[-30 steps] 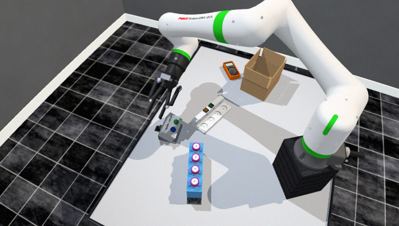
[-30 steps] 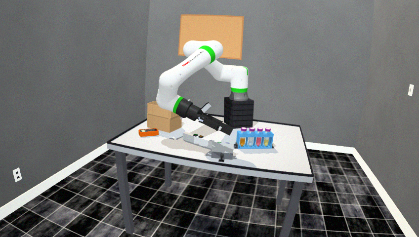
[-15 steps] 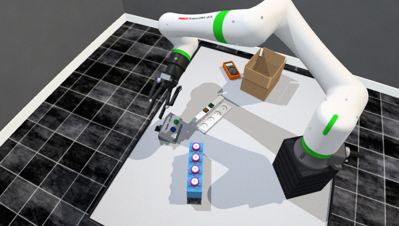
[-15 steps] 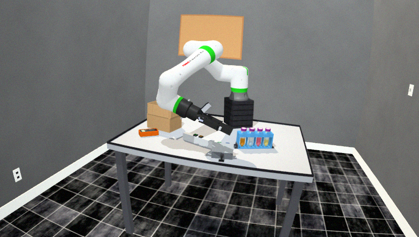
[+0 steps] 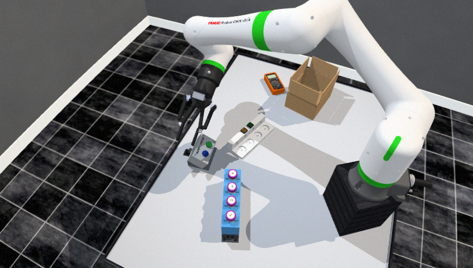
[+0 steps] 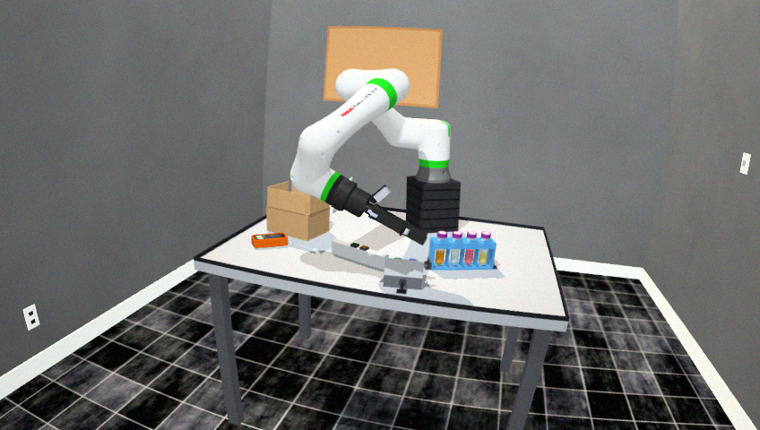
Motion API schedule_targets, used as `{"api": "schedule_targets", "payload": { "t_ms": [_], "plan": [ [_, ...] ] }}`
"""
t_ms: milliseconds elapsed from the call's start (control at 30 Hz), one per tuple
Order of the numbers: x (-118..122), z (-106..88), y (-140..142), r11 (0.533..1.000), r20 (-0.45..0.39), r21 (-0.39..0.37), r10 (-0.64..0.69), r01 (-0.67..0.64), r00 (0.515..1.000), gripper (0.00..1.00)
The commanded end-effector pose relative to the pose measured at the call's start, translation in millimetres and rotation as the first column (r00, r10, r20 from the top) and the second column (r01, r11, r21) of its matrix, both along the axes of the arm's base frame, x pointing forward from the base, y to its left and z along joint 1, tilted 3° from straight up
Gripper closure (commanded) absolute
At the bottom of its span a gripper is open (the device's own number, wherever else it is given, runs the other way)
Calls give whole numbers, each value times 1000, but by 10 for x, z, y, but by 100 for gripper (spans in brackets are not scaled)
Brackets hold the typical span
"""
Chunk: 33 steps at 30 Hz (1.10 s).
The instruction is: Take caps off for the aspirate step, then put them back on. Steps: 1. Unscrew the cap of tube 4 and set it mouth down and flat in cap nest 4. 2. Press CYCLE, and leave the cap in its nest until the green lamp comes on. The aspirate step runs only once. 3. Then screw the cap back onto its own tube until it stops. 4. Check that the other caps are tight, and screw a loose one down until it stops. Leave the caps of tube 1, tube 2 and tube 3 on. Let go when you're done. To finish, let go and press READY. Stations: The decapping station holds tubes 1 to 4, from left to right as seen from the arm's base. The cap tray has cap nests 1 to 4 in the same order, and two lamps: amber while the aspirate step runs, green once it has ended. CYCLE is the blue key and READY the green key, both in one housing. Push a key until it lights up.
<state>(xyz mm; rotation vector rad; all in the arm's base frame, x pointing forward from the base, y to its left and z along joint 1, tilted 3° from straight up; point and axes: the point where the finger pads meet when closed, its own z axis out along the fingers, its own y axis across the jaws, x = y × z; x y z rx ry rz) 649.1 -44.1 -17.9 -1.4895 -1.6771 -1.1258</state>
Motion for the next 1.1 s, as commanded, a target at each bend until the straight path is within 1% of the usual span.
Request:
{"api": "schedule_targets", "payload": {
  "t_ms": [0,167,233,367,467,600,733,800,867,1067],
  "plan": [
    [-103,-32,102,994,92,-78,79,-72,993,59],
    [-247,-78,201,973,180,-165,191,-162,965,59],
    [-247,-78,201,973,180,-165,191,-162,965,59],
    [-369,-111,266,945,238,-233,283,-229,929,59],
    [-464,-133,306,918,277,-284,356,-277,893,59],
    [-594,-118,351,872,320,-353,453,-340,832,59],
    [-726,-112,383,816,353,-421,550,-397,757,59],
    [-726,-112,383,816,353,-421,550,-397,757,59],
    [-792,-90,395,785,366,-453,596,-423,715,59],
    [-992,69,419,679,389,-547,724,-489,570,59]
  ]
}}
